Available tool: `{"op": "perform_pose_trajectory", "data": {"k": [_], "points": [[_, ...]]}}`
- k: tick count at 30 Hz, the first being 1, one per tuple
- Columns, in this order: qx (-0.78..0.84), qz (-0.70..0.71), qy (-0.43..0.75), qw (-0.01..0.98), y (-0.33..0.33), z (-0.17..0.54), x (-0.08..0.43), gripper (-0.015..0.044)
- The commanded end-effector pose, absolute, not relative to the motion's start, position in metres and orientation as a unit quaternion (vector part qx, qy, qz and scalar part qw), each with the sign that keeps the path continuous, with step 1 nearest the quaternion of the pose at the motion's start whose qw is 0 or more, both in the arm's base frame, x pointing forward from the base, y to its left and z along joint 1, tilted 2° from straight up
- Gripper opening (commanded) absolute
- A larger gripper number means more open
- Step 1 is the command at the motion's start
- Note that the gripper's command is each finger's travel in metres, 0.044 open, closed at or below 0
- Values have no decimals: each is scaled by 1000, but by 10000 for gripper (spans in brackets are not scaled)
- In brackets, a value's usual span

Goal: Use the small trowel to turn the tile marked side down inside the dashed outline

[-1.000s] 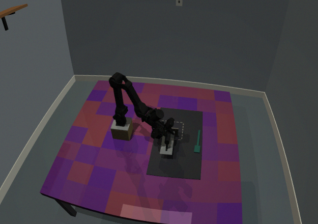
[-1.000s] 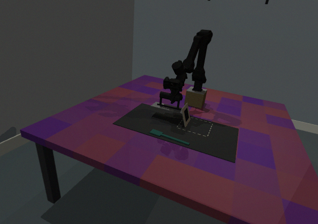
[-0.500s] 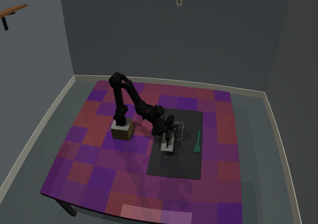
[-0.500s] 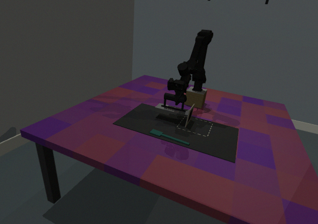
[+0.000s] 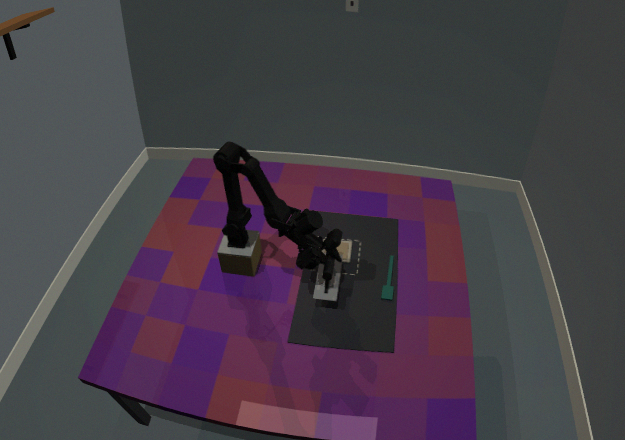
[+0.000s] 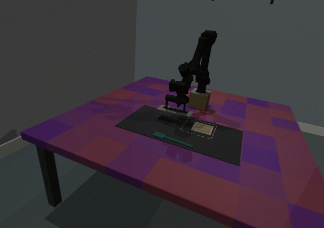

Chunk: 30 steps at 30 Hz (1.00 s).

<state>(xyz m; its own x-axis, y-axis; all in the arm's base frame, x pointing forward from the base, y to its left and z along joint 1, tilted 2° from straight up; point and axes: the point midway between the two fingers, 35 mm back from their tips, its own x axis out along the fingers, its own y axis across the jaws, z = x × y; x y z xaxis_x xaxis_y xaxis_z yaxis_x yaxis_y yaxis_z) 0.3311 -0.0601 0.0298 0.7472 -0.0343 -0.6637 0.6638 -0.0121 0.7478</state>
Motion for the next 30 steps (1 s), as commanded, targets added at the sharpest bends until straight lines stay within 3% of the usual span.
{"op": "perform_pose_trajectory", "data": {"k": [1,13,30], "points": [[661,-255,227,668,-71,43,338,0],[657,-253,232,671,-107,63,334,0],[657,-253,233,671,-107,63,334,0]]}}
